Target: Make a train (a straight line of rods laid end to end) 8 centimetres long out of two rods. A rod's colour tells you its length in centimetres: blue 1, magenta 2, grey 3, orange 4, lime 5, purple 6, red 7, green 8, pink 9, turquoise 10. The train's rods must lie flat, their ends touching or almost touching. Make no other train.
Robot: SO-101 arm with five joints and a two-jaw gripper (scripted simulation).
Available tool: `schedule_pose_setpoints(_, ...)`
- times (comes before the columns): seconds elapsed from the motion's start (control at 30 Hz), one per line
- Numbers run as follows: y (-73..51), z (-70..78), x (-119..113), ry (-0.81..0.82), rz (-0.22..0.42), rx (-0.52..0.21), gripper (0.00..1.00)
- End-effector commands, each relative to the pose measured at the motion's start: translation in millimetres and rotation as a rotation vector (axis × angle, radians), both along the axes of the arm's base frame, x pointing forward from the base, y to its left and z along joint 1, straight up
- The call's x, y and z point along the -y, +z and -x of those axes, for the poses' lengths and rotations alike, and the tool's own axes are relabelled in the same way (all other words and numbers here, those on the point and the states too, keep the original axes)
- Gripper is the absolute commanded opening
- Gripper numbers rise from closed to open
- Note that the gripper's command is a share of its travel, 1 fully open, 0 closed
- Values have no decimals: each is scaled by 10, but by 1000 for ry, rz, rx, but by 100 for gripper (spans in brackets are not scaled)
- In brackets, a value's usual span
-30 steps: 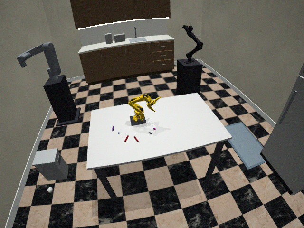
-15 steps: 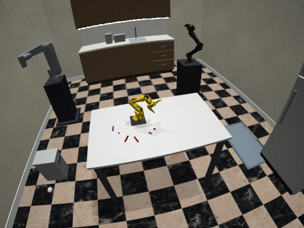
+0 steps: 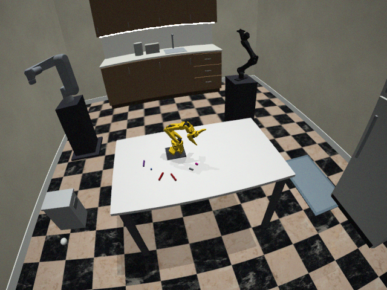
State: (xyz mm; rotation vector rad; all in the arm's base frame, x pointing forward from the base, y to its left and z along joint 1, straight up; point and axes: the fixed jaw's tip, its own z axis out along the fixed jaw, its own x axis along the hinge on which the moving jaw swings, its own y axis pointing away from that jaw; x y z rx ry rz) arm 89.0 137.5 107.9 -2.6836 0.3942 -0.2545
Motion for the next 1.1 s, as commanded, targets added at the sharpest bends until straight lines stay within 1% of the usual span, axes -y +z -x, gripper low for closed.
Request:
schedule_pose_setpoints(0.0,-45,-22,14,-32,9,-16,100)
schedule_pose_setpoints(0.03,-5,-13,5,-16,-2,-4,100)
schedule_pose_setpoints(0.5,-91,-123,57,-148,8,-44,100)
schedule_pose_setpoints(0.57,-91,-123,57,-148,8,-44,100)
schedule_pose_setpoints(0.6,-50,-115,46,-132,-2,-32,100)
schedule_pose_setpoints(1.07,-132,-208,101,-248,7,-67,100)
